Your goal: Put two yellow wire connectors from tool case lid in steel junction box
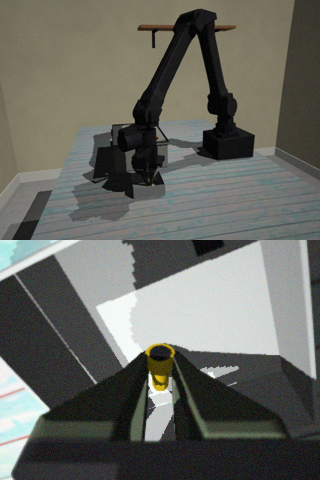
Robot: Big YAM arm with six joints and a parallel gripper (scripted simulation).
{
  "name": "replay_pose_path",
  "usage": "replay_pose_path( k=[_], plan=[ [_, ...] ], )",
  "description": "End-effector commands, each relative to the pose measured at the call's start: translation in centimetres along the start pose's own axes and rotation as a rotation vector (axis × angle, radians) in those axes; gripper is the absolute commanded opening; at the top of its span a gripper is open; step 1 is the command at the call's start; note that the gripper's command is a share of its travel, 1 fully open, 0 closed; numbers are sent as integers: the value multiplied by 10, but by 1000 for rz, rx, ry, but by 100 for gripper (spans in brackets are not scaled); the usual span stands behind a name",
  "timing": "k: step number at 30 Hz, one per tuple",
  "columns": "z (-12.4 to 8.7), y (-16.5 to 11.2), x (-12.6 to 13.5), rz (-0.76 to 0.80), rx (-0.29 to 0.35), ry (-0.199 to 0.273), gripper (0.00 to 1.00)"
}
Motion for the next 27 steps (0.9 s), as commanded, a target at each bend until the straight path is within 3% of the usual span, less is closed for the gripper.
replay_pose_path(
  k=[1,14,15,27],
  plan=[
    [-10,3,-7,3,-34,-17,9],
    [-13,4,-7,2,-42,-21,9],
    [-13,4,-7,2,-41,-20,28],
    [-9,4,-7,1,-34,-17,28]
  ],
)
Point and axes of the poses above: the point where the finger pads meet when closed, its own z axis out along the fingers, its own x axis across the jaws, y = z × x, the point moved 9 cm from there along -z, back along the fingers, and after that the axes turned 10 degrees about z, right-handed, at the moved point
